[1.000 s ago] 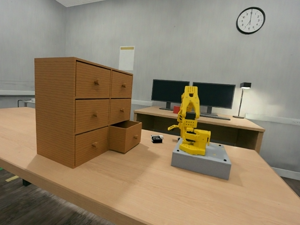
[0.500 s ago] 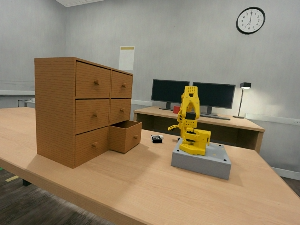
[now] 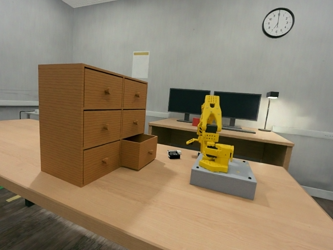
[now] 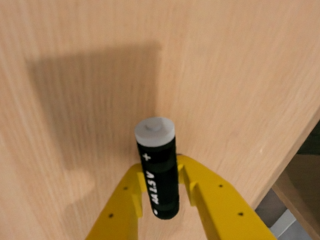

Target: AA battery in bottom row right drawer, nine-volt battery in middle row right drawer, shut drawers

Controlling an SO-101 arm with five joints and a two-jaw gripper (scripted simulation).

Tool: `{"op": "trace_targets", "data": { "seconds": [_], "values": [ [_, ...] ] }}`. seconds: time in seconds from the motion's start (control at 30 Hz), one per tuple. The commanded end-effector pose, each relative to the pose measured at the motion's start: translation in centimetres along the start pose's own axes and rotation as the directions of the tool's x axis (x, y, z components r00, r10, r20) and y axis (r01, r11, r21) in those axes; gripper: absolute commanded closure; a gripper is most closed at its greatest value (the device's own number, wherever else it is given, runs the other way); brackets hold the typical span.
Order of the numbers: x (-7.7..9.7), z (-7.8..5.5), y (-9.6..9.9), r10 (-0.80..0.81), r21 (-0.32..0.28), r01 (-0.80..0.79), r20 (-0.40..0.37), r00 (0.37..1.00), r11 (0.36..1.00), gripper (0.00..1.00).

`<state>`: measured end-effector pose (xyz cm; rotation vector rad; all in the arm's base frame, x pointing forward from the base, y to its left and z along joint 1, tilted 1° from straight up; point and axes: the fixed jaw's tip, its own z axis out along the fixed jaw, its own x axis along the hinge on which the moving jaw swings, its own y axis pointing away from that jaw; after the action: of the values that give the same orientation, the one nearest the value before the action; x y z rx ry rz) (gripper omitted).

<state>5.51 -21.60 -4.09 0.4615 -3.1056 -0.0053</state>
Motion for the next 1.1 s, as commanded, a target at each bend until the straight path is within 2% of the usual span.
{"op": "trace_targets", "data": {
  "seconds": [0.0,0.6,0.87,1.07],
  "values": [
    [0.0,-1.2,-0.2,-0.001,0.012,0.001,0.001,1.0,1.0,1.0],
    [0.0,-4.9,0.1,-0.001,0.011,0.001,0.001,1.0,1.0,1.0],
    [0.0,-4.9,0.1,-0.001,0.011,0.001,0.001,1.0,1.0,1.0],
    [-0.6,-5.0,0.5,-0.178,0.012,0.178,-0.001,0.984,0.984,1.0]
  ]
}}
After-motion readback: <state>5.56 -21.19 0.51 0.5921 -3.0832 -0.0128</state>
